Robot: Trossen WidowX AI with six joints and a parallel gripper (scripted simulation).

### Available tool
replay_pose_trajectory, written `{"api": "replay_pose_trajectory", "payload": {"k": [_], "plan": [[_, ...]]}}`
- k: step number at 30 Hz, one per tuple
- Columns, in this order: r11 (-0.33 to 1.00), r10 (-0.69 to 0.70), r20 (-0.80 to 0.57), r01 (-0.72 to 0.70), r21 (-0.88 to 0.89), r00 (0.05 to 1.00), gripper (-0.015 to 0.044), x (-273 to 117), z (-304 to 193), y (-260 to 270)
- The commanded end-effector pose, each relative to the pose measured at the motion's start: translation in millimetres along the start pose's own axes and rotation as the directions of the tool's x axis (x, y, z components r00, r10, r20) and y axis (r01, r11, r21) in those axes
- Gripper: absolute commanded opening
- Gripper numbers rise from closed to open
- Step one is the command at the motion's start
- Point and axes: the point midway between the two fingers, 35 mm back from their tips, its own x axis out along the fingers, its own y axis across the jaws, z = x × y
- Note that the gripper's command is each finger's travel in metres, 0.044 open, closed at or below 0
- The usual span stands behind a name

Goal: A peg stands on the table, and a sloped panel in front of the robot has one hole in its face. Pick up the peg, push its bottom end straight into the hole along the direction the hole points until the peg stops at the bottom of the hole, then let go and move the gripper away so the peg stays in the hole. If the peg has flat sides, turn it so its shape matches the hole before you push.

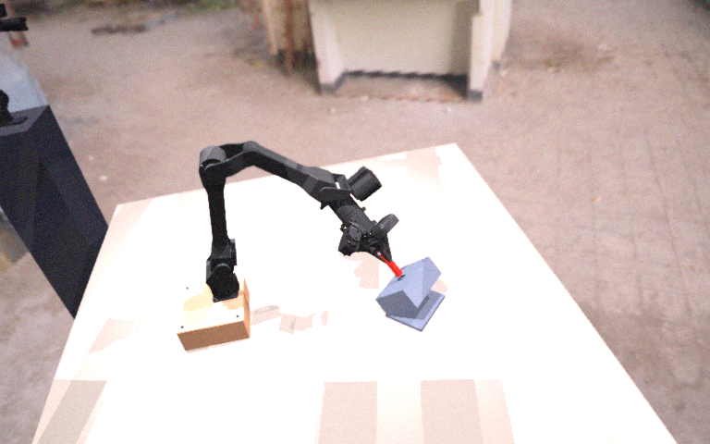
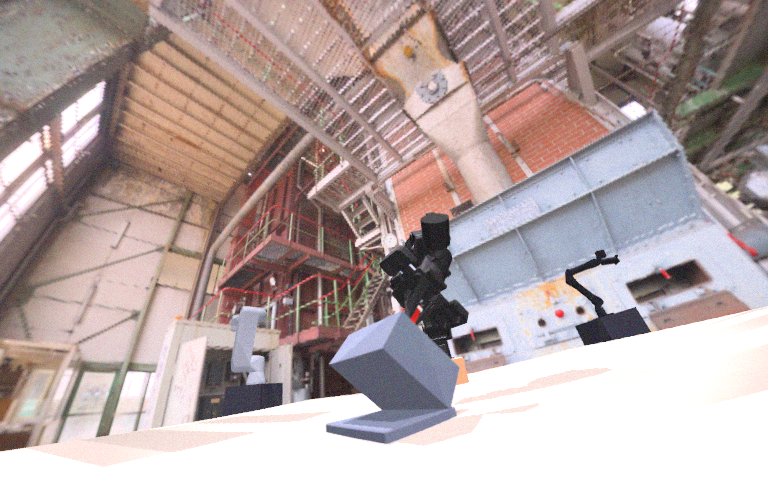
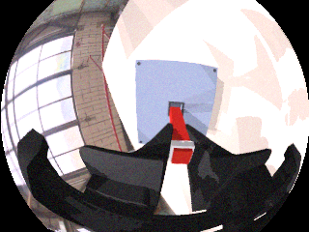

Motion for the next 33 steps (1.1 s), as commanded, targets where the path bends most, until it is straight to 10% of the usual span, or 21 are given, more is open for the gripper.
{"api": "replay_pose_trajectory", "payload": {"k": [1,33], "plan": [[1.0,0.001,-0.001,-0.001,0.001,1.0,0.0,-1.0,-0.1,0.6],[1.0,0.002,-0.001,-0.002,0.001,1.0,0.0,7.6,-0.7,-1.8]]}}
